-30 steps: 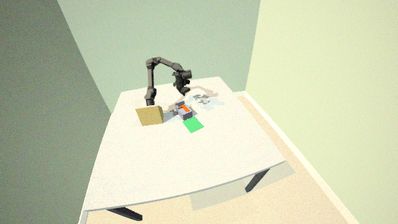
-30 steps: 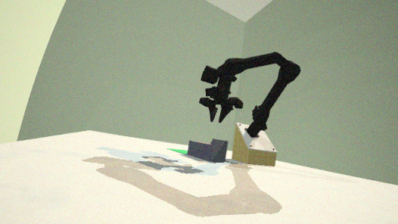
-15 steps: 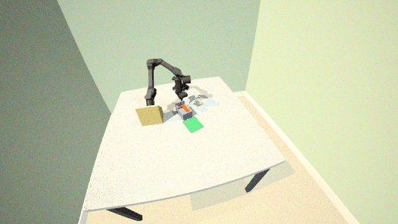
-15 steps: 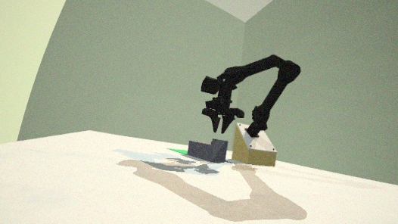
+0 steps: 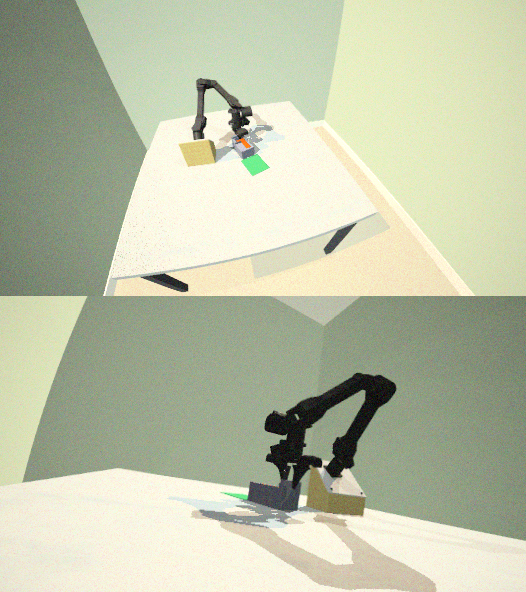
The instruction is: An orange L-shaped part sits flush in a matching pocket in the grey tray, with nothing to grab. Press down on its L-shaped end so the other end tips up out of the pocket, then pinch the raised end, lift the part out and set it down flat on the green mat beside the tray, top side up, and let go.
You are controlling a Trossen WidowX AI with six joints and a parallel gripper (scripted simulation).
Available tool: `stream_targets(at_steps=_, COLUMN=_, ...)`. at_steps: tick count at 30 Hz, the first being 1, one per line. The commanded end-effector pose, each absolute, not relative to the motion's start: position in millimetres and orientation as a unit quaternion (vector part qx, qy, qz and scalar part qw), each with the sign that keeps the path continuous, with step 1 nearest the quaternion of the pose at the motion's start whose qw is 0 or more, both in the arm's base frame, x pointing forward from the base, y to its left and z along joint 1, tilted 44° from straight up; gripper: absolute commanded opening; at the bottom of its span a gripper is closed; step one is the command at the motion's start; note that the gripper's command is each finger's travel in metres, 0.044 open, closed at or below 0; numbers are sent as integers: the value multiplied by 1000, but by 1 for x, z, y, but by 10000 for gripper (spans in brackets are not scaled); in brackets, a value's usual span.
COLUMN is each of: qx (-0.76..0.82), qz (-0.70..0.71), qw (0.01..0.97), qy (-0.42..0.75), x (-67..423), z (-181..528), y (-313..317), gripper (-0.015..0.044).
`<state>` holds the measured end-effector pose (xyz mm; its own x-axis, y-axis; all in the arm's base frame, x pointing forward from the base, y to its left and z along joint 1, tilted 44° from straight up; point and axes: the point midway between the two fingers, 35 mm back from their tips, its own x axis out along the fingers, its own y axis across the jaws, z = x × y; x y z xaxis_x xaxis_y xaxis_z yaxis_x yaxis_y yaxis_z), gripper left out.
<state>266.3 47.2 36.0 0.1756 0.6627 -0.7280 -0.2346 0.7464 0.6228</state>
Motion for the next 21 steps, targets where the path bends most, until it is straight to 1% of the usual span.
stream_targets(at_steps=1, qx=194, qz=301, qw=741, qy=568, x=266, z=31, y=51, gripper=180)
stream_targets(at_steps=21, qx=195, qz=302, qw=741, qy=568, x=270, z=13, y=69, gripper=180)
